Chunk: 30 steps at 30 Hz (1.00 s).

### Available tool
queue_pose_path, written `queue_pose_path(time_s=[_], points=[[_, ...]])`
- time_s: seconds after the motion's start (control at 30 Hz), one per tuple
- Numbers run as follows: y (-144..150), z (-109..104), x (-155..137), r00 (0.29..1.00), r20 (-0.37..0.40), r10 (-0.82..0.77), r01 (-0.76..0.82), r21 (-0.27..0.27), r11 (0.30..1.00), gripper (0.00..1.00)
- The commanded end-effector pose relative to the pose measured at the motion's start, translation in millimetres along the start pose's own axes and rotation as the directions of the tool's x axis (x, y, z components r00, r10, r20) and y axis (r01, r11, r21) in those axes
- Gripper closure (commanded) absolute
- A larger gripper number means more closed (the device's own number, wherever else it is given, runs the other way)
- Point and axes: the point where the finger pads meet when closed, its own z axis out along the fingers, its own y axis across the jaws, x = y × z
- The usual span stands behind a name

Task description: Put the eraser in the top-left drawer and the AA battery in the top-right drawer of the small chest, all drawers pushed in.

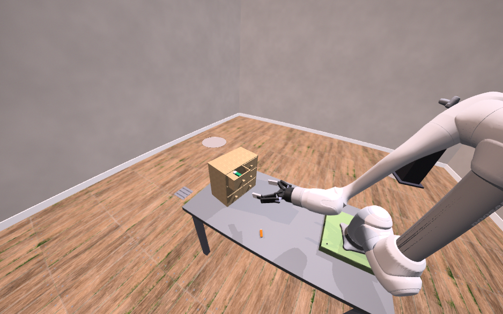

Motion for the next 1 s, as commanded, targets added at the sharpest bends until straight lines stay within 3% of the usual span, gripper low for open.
queue_pose_path(time_s=[0.0,0.4,0.43,0.97], points=[[1.0,2.4,-1.1,1.0,-0.024,0.001,-0.001,0.001,1.0,0.0],[0.6,3.7,-1.7,0.999,-0.039,0.002,-0.001,0.002,1.0,0.0],[0.6,3.7,-1.7,0.999,-0.039,0.002,-0.001,0.002,1.0,1.0],[0.6,3.7,-1.7,0.999,-0.039,0.002,-0.001,0.002,1.0,1.0]])
